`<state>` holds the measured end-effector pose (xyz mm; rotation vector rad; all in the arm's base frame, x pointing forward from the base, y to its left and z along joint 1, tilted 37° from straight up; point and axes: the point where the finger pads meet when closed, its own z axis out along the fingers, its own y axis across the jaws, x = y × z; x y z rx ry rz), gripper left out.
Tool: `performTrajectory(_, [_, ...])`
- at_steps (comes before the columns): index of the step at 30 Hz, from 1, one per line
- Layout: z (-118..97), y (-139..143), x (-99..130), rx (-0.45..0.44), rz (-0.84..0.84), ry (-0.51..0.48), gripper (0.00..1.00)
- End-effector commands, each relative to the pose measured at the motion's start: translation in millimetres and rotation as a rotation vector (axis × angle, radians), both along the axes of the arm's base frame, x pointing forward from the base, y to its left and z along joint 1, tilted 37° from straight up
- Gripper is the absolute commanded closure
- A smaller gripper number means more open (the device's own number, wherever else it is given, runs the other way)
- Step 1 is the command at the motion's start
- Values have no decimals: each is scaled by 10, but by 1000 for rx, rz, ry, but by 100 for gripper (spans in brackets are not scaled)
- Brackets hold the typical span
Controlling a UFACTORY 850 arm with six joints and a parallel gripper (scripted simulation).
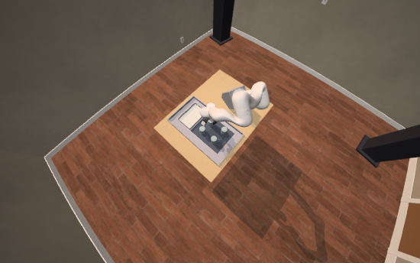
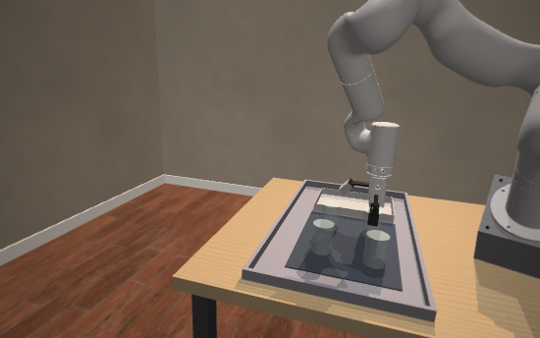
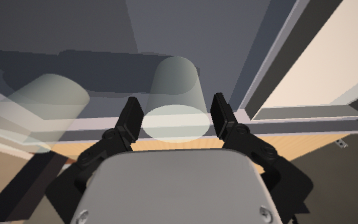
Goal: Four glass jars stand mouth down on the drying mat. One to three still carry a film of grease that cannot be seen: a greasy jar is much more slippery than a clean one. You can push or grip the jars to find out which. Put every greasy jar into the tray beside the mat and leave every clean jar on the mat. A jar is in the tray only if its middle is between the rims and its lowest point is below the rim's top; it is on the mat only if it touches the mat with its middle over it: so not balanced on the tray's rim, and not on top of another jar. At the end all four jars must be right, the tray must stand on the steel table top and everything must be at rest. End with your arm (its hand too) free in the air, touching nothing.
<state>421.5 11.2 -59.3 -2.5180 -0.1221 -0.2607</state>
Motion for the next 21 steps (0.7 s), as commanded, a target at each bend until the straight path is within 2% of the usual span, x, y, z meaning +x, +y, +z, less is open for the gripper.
performTrajectory(1, [-4,0,8,0,-1,-1,0])
performTrajectory(2, [-4,0,8,0,-1,-1,0])
performTrajectory(3, [-4,0,8,0,-1,-1,10])
performTrajectory(21, [-4,0,8,0,-1,-1,10])
